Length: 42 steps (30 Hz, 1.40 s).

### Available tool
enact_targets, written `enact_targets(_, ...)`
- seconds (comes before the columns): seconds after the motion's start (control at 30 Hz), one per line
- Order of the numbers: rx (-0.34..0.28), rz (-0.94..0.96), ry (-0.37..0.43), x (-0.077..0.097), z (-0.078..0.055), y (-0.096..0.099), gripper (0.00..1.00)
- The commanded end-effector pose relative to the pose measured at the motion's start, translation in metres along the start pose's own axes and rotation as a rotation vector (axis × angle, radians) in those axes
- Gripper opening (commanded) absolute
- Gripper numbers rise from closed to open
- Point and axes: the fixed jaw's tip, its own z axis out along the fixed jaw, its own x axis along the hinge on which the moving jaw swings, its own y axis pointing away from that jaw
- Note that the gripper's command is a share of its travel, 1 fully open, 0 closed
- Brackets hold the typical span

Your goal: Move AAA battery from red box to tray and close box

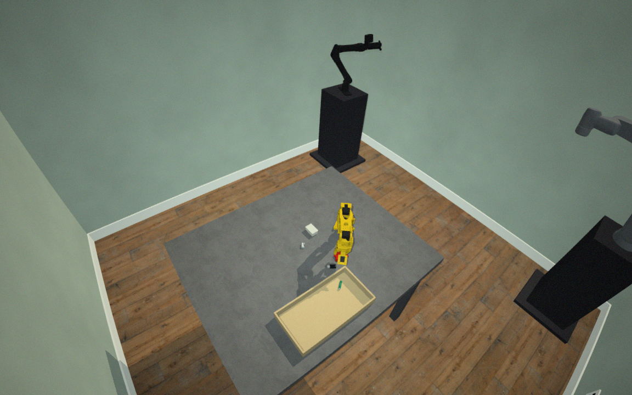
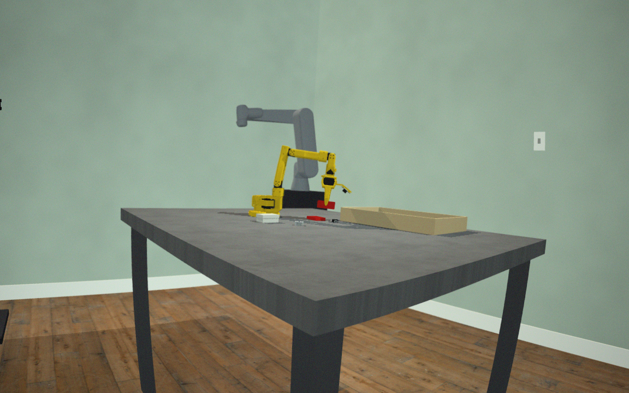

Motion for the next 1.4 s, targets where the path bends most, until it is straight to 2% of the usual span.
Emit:
enact_targets(0.0,-0.006,0.001,-0.071,-0.005,-0.015,0.002,0.21)
enact_targets(1.1,-0.005,0.001,-0.061,-0.003,-0.015,0.001,0.21)
enact_targets(1.37,-0.005,0.001,-0.061,0.006,-0.015,-0.014,0.21)
